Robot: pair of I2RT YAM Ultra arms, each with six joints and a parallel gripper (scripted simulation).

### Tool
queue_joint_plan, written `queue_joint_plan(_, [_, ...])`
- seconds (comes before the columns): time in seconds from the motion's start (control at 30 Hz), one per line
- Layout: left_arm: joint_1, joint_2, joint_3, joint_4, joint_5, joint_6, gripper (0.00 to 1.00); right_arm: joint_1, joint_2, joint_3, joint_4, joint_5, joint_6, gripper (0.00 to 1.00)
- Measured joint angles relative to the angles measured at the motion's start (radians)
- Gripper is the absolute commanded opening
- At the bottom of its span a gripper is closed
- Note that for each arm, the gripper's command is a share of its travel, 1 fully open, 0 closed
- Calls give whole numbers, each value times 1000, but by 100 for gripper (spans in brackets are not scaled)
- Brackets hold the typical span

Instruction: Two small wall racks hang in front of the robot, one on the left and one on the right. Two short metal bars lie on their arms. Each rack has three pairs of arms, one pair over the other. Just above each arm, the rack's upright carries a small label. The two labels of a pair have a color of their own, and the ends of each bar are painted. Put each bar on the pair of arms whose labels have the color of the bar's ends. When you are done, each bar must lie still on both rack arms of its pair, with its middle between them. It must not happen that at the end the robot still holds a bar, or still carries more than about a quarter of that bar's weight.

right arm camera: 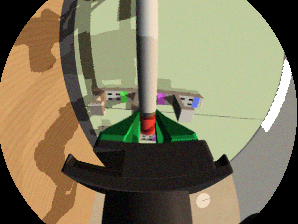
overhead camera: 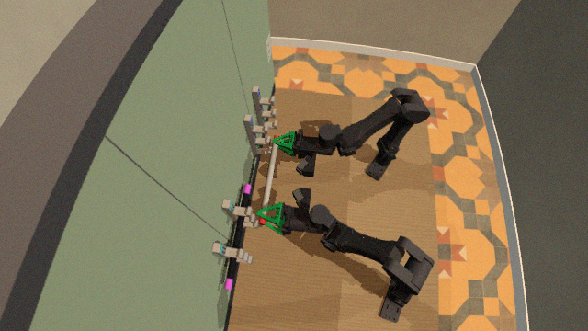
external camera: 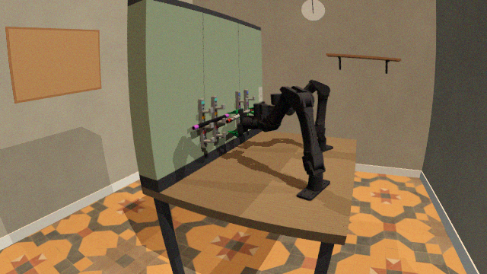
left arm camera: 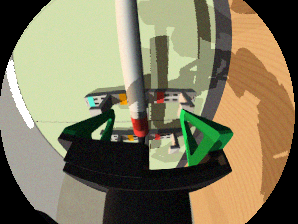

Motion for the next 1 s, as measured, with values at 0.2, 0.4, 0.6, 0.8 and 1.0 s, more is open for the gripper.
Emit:
queue_joint_plan(0.2, [0, 0, 0, -3, 1, 0, 87, 0, 0, 0, -2, 0, 0, 0])
queue_joint_plan(0.4, [0, 0, 0, -8, 1, 0, 47, 0, 0, 0, -5, 0, 0, 0])
queue_joint_plan(0.6, [0, -6, 0, -6, 1, -10, 7, 0, 0, 0, -24, 0, -6, 0])
queue_joint_plan(0.8, [1, -14, 3, -6, 0, -15, 0, 0, 0, 3, -23, 0, 8, 0])
queue_joint_plan(1.0, [1, -14, 4, -6, 0, -16, 0, 0, 0, 3, -23, 0, 8, 0])
